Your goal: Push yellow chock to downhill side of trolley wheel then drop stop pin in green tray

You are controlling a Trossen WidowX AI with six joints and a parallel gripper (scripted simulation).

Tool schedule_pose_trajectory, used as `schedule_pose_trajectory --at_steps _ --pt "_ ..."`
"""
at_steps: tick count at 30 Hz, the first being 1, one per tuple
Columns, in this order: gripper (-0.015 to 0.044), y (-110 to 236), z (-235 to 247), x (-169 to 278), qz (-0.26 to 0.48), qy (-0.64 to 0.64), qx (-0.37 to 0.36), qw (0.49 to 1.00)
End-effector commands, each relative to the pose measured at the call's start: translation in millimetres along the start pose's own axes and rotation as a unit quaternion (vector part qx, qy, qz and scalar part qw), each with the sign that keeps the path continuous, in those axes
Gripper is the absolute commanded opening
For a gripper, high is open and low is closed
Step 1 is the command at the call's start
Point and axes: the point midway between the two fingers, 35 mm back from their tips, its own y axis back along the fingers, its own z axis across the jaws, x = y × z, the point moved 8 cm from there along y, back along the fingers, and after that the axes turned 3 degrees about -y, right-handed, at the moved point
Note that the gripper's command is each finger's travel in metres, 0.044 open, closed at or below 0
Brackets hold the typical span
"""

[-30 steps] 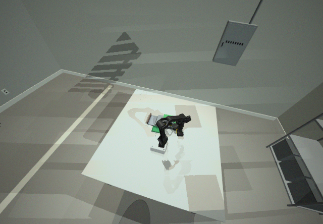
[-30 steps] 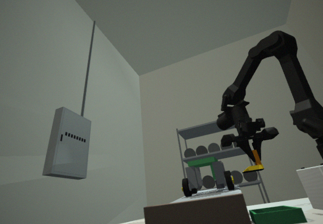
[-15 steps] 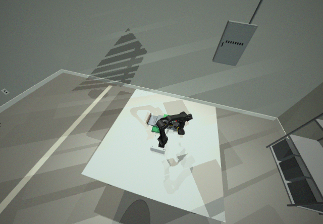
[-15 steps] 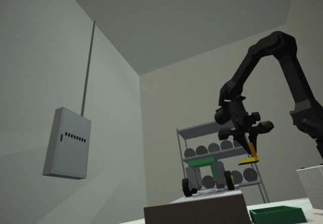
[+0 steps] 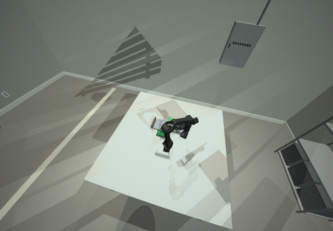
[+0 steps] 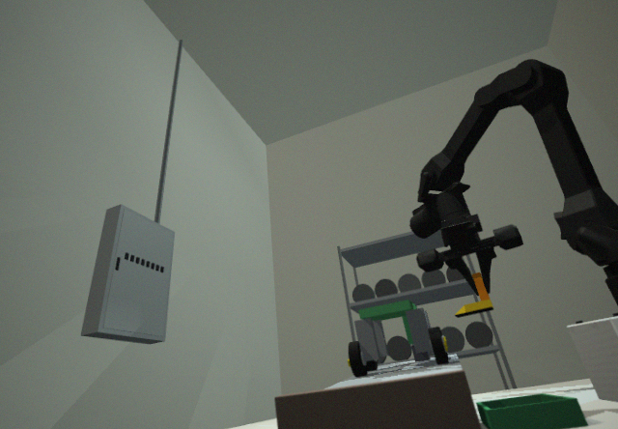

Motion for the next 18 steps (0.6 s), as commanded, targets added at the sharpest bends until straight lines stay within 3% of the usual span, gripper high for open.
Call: schedule_pose_trajectory --at_steps 1,18 --pt "0.0 1.3 -0.4 0.7 0.003 -0.068 0.0 0.998" --pt "0.0 1.4 -0.4 0.8 0.002 -0.328 0.001 0.945"
